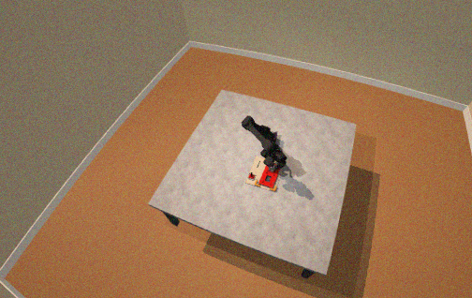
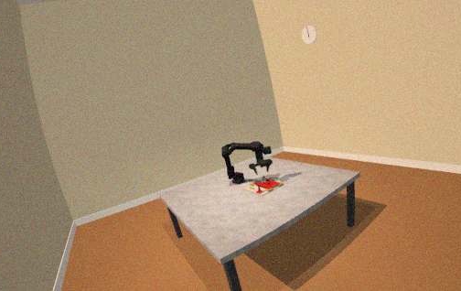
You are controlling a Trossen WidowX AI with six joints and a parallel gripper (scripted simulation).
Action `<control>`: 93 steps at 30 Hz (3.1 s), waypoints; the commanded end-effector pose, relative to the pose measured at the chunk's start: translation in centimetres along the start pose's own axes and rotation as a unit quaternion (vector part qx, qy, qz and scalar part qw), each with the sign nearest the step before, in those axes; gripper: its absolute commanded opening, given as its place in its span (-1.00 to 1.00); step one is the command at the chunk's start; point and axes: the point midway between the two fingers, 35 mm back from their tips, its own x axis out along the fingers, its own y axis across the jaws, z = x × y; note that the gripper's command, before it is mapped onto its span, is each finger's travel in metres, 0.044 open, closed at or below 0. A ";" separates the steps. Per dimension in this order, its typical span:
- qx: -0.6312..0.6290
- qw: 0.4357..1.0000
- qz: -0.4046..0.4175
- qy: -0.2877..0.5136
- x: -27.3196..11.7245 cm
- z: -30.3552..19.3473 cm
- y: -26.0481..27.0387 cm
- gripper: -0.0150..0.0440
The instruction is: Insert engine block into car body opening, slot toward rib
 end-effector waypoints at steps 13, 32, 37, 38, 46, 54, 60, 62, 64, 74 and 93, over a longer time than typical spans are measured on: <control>-0.001 1.000 -0.001 0.001 2.6 0.1 -0.1 1.00; -0.001 1.000 -0.002 0.000 5.6 0.1 -0.2 1.00; -0.001 1.000 -0.002 0.000 6.1 0.1 -0.2 1.00; -0.001 1.000 -0.002 0.000 6.1 0.1 -0.2 0.91; -0.001 1.000 -0.002 0.000 6.1 0.1 -0.2 0.20; -0.001 1.000 -0.002 0.000 6.1 0.1 -0.2 -0.11; -0.005 1.000 0.000 0.000 5.3 0.1 0.0 -0.49; -0.008 1.000 0.001 0.000 4.7 0.2 0.2 -0.49; -0.010 1.000 0.003 0.000 4.1 0.3 0.3 -0.49; -0.020 1.000 0.005 -0.003 0.9 0.4 0.6 -0.49; -0.041 0.999 0.005 -0.009 -5.1 0.2 0.3 -0.49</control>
